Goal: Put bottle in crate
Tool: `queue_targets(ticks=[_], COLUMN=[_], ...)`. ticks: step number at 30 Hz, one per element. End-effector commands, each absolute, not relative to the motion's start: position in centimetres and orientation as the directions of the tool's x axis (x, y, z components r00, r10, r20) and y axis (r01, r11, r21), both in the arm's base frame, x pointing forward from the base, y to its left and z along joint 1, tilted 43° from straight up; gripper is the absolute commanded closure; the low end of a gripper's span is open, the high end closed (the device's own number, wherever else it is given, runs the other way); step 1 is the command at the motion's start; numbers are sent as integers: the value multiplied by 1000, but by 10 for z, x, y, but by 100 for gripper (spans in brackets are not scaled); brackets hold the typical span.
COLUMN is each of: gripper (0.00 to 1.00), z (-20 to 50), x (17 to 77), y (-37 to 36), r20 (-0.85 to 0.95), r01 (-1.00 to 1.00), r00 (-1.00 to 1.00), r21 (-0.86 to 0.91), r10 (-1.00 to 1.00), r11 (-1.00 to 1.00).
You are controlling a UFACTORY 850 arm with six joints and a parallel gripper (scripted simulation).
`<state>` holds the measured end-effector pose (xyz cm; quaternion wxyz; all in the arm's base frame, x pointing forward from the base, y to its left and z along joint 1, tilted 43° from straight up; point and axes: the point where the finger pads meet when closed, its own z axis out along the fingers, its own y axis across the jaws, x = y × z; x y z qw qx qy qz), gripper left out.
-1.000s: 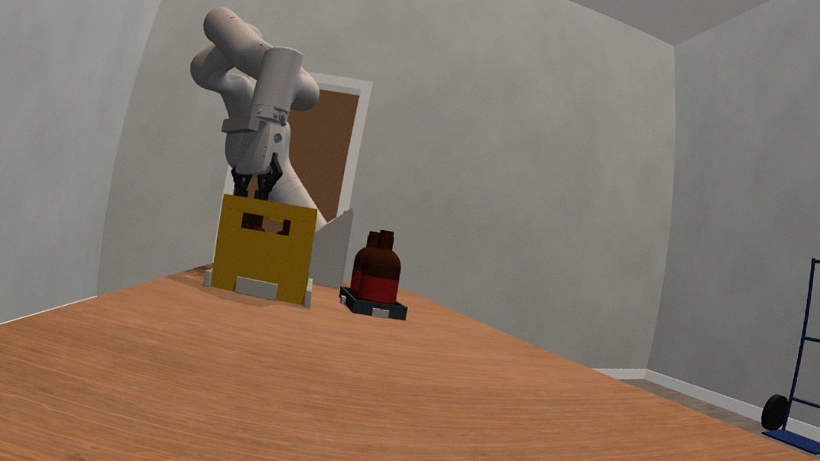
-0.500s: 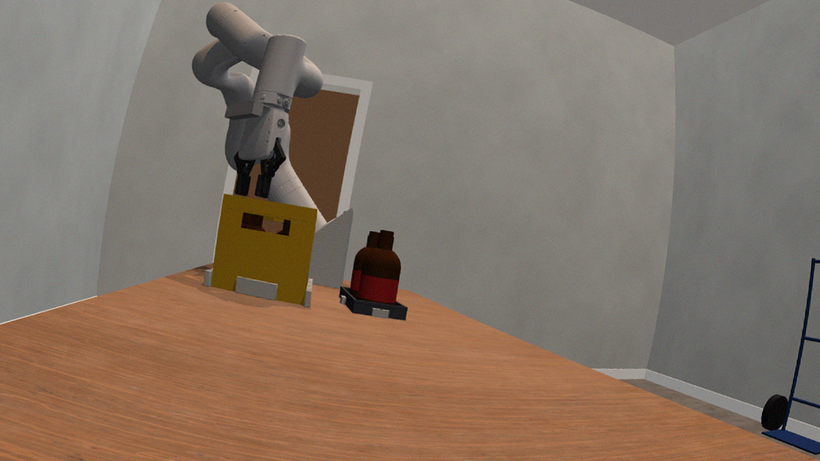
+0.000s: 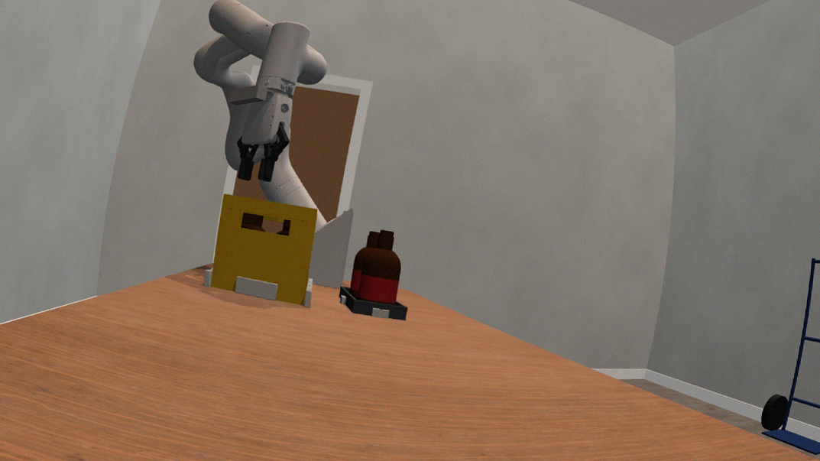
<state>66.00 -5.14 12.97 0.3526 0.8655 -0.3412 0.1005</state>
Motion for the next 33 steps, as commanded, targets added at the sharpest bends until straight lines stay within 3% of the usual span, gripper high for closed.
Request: queue_targets(ticks=[1,17,18,33], gripper=[35,35,100,100], z=[135,140,140,140], x=[661,661,661,661], y=[-47,-42,-42,-42], r20=[416,416,416,416], r01=[-662,-662,-662,-662], r00=[747,747,747,747], r21=[541,541,541,541], r10=[-519,-519,-519,-519], r11=[-519,-519,-519,-519])
